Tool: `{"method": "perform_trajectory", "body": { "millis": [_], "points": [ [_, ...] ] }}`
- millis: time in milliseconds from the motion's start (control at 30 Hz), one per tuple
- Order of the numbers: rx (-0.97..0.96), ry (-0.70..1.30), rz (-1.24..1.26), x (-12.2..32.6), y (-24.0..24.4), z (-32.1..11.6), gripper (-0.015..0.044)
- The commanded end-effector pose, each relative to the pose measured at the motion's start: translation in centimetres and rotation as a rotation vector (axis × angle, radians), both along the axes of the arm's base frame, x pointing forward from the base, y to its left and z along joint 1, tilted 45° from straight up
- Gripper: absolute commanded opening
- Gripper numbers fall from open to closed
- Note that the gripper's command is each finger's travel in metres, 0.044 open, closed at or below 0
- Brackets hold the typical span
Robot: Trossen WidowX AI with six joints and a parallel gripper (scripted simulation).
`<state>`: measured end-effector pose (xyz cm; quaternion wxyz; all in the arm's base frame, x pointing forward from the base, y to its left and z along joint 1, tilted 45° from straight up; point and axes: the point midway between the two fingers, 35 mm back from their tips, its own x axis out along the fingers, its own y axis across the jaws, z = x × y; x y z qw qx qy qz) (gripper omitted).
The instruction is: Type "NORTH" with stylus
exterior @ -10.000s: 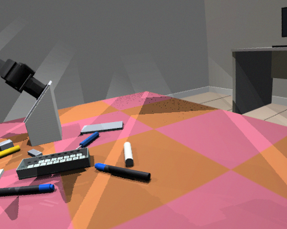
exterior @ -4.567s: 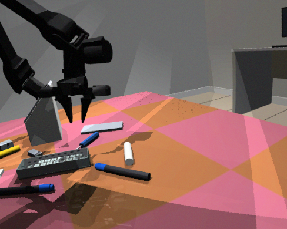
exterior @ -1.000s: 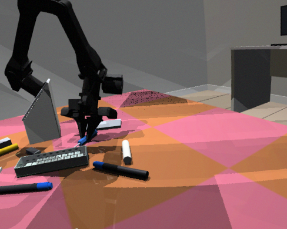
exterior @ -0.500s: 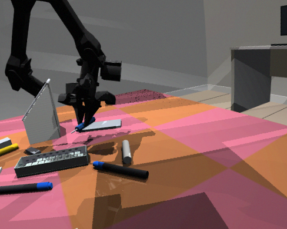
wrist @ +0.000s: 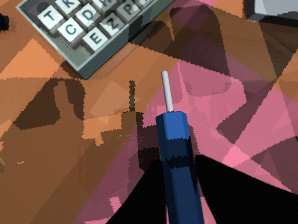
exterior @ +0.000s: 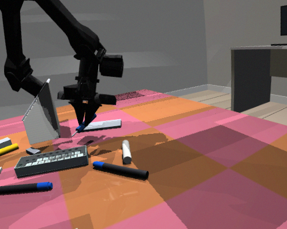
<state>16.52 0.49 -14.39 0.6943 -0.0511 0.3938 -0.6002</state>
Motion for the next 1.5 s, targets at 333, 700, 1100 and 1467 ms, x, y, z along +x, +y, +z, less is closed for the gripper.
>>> {"method": "perform_trajectory", "body": {
  "millis": [333,700,1100,1467],
  "points": [
    [0.205,0.081,-0.284,2.3,-0.3,0.9,0.0000],
    [0.401,0.127,-0.453,4.6,-1.2,2.4,0.0000],
    [0.628,0.138,-0.587,6.8,-2.9,4.8,0.0000],
    [0.870,0.108,-0.686,9.2,-5.3,8.3,0.0000]
  ]
}}
